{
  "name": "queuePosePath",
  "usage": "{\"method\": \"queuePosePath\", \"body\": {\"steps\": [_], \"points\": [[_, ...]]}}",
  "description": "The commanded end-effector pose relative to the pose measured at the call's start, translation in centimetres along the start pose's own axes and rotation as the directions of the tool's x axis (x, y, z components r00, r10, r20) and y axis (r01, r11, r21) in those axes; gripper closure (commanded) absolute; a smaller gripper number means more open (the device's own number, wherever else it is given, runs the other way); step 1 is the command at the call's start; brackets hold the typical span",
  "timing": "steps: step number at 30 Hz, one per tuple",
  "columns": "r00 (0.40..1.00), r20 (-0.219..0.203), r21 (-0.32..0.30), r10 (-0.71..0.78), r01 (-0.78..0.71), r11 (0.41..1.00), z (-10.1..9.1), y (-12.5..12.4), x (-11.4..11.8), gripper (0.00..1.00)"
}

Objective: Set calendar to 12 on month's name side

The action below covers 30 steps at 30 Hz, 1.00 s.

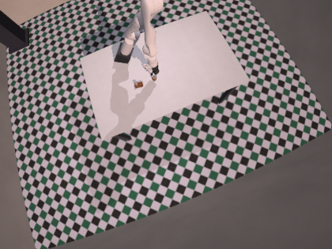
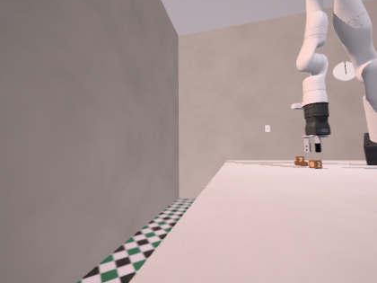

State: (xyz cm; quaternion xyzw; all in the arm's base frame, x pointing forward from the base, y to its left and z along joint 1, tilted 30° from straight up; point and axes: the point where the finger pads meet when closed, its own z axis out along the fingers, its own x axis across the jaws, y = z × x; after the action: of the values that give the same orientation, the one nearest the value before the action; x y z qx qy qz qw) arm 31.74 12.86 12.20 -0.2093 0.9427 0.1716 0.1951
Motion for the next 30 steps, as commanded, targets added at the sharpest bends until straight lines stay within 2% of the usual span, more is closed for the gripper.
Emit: {"method": "queuePosePath", "body": {"steps": [1, 10, 30], "points": [[1.0, -0.005, -0.006, 0.004, -0.004, 1.0, 0.5, 0.1, 0.3, 0.13], [1.0, -0.005, -0.006, 0.004, -0.004, 1.0, 1.5, 0.1, 0.3, 0.13], [1.0, -0.005, -0.006, 0.004, -0.004, 1.0, 2.2, 0.1, 0.3, 0.13]]}}
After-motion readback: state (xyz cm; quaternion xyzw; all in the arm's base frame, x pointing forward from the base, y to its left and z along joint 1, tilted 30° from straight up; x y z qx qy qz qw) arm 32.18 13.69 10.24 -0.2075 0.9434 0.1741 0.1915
